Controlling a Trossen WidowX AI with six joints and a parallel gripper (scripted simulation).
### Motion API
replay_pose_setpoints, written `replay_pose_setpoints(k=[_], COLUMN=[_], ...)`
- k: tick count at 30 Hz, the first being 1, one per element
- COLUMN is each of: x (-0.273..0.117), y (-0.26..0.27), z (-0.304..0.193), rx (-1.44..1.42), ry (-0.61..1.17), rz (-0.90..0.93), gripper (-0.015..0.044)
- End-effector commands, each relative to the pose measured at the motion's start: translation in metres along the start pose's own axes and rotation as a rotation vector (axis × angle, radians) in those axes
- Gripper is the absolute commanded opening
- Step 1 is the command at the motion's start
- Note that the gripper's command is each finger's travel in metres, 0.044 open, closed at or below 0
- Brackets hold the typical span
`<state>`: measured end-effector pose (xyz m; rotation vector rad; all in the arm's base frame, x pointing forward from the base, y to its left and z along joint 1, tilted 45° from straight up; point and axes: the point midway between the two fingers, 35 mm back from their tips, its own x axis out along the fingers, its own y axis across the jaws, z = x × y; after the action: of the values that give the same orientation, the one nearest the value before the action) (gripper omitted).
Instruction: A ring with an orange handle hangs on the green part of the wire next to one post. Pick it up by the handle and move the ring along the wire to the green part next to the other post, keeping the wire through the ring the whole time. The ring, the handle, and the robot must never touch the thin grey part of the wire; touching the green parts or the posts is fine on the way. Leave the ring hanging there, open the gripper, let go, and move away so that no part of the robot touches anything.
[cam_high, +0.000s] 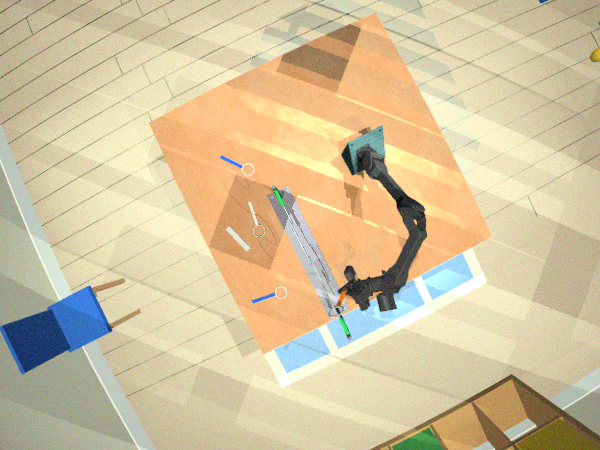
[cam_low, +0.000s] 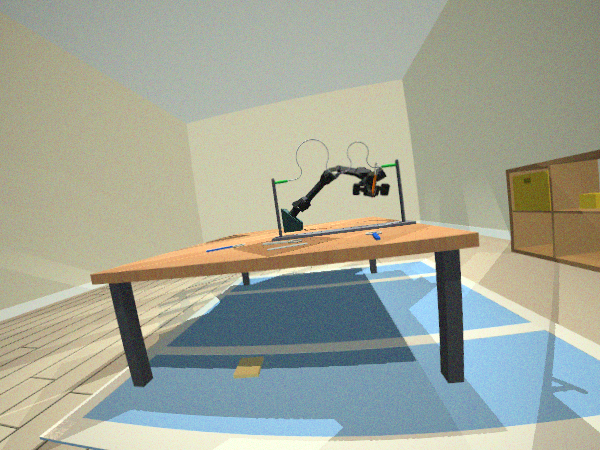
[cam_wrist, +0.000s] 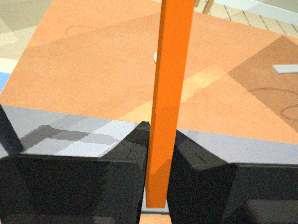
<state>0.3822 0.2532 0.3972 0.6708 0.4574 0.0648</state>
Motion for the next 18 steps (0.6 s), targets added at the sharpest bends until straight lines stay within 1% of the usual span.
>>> replay_pose_setpoints(k=[1,18], x=[-0.002,-0.008], y=[-0.013,-0.067], z=[0.004,0.014], rx=[-0.055,-0.364], ry=[-0.011,-0.014], rz=[-0.034,-0.212], gripper=[-0.015,-0.015])
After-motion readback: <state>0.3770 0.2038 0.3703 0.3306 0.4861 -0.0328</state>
